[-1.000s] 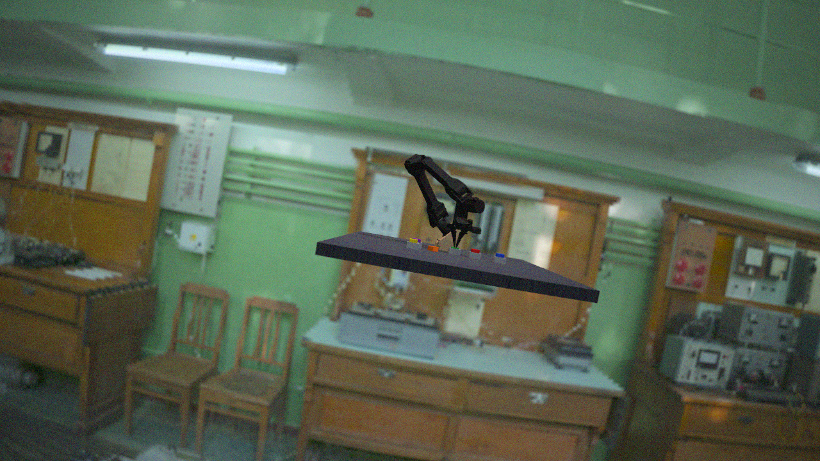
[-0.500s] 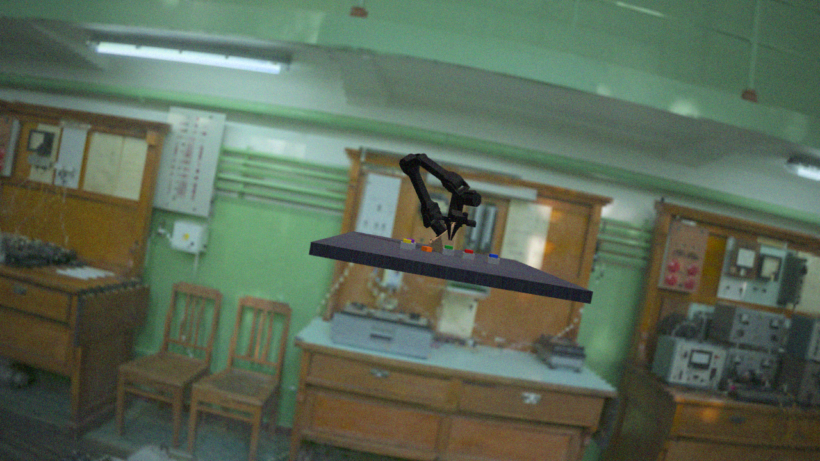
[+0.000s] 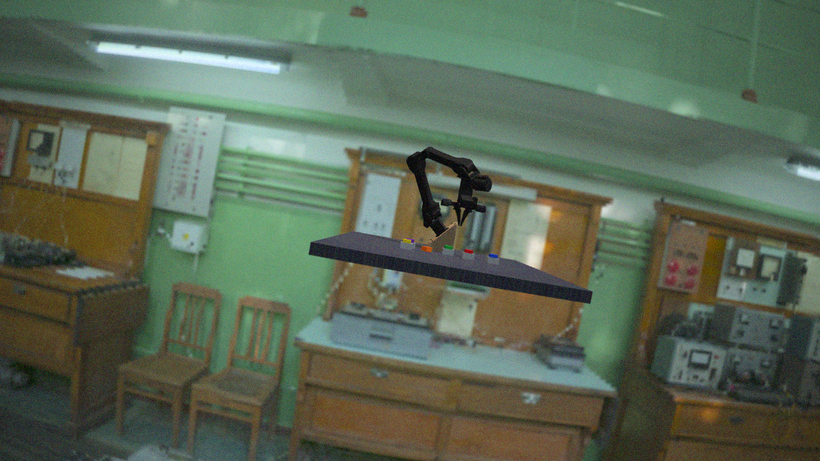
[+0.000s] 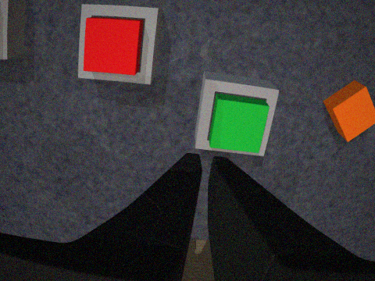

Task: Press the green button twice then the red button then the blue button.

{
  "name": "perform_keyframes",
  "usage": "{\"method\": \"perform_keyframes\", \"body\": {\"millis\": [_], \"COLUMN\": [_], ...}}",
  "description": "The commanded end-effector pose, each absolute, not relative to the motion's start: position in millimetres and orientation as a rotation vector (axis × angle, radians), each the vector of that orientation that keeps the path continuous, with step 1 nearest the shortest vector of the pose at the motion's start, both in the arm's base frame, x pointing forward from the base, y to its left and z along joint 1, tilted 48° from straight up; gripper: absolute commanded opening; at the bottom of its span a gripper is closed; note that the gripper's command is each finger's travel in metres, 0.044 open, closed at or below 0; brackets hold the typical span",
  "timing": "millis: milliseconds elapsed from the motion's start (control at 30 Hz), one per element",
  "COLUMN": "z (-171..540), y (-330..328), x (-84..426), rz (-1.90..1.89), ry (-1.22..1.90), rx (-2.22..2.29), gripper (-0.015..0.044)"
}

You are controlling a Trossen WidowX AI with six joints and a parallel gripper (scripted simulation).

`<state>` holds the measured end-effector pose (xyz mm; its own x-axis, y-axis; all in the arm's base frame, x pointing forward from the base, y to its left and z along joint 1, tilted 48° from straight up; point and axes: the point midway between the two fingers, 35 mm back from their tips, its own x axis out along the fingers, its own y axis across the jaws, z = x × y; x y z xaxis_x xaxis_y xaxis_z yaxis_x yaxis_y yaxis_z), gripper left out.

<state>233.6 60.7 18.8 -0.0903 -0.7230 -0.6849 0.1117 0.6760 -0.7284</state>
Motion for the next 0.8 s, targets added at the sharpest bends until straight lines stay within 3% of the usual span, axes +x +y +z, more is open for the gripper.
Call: {"method": "perform_keyframes", "body": {"millis": [0,233,400,767], "z": [-9,-23,-62,-71], "y": [83,90,48,39], "x": [252,260,255,254], "rz": [-0.754,-0.753,-0.755,-0.755], "ry": [1.514,1.514,1.513,1.513], "rx": [-0.53,-0.529,-0.53,-0.53], "gripper": [0.002,0.002,0.002,0.002]}}
